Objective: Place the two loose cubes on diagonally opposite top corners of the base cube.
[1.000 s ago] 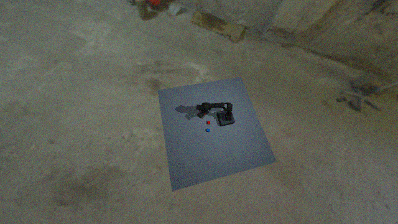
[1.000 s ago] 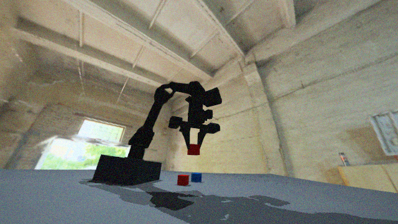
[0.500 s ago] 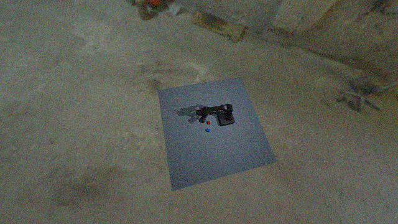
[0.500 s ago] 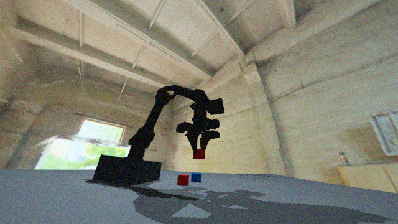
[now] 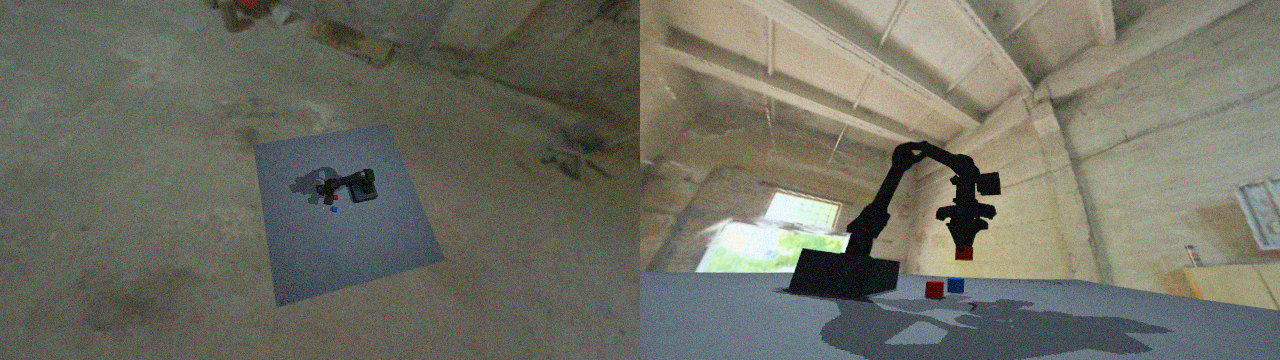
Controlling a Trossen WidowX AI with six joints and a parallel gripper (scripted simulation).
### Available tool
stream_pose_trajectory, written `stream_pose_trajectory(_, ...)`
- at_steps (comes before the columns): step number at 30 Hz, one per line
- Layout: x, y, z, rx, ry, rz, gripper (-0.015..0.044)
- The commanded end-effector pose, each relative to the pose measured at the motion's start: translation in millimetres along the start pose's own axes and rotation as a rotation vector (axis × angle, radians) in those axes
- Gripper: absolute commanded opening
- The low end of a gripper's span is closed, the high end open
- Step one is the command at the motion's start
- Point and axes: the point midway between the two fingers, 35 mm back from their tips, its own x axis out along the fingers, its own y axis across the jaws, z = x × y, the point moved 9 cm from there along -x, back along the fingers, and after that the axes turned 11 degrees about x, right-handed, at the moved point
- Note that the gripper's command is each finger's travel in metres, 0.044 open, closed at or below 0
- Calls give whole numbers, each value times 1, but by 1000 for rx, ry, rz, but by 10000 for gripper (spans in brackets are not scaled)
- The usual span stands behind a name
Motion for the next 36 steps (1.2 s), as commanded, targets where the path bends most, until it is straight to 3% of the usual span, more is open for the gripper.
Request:
stream_pose_trajectory(1, 2, 9, -6, -81, -4, -2, 105)
stream_pose_trajectory(36, 21, 78, -75, -763, -2, 10, 105)
